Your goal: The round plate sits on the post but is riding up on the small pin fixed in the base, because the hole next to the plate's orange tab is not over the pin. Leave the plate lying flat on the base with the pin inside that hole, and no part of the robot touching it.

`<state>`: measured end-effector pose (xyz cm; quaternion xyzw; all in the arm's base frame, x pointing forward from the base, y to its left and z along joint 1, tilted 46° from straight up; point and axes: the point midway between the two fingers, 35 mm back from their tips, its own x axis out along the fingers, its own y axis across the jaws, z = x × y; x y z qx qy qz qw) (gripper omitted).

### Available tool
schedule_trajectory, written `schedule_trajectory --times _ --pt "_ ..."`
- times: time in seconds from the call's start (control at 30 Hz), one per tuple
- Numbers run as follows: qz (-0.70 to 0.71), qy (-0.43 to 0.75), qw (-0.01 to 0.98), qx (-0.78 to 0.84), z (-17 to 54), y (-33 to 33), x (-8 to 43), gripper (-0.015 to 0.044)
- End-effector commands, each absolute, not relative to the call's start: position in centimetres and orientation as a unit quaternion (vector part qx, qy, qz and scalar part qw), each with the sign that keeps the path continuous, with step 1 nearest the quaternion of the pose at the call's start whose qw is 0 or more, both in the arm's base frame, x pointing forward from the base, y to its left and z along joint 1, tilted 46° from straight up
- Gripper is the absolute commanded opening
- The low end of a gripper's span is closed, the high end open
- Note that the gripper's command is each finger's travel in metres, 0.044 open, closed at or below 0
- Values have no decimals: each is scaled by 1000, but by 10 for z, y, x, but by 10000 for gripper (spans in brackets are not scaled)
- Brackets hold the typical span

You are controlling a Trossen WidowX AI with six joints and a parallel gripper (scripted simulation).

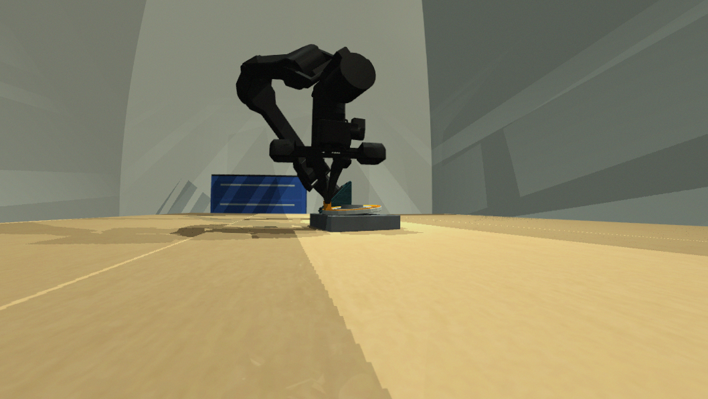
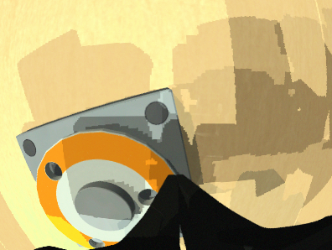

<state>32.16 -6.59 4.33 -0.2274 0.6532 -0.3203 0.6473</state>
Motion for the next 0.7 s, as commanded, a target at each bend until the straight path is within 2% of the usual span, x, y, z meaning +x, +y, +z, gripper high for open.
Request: schedule_trajectory --times 0.0,0.67 --pt "-320 657 643 -230 43 -68 314 0" --pt "-320 657 643 -230 45 -67 294 0"
